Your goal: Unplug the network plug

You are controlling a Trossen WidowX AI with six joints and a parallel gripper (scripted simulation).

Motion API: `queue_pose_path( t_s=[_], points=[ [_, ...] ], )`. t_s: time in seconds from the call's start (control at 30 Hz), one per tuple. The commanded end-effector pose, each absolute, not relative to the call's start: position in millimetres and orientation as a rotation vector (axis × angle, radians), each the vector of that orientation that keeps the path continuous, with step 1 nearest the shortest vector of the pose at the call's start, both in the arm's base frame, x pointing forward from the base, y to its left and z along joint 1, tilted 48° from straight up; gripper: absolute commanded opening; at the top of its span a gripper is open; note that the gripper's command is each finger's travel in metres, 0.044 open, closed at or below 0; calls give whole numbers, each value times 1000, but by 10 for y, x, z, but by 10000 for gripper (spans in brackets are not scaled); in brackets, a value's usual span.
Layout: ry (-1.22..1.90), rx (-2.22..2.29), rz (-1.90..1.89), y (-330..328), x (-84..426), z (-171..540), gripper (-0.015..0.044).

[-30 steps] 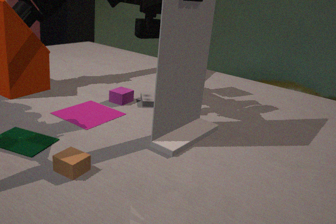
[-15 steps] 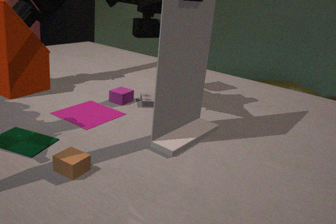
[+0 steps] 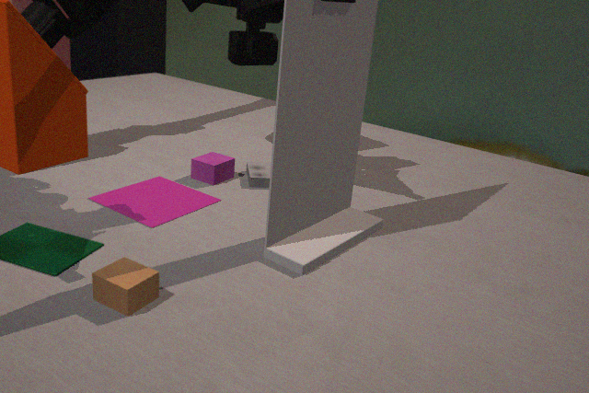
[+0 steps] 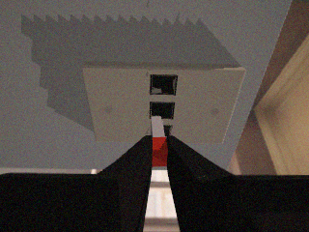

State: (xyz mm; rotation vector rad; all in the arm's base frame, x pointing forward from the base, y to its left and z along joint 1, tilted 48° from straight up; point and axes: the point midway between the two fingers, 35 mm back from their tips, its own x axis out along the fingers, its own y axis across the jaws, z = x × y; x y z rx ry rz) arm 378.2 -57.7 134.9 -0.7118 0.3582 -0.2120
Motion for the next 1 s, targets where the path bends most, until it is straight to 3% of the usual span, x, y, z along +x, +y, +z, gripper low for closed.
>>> queue_pose_path(
  t_s=[0.0,0.97],
  points=[
    [361,-710,-214,-574,3746,1347,0],
    [362,-710,-214,-543,3612,1367,0]
  ],
)
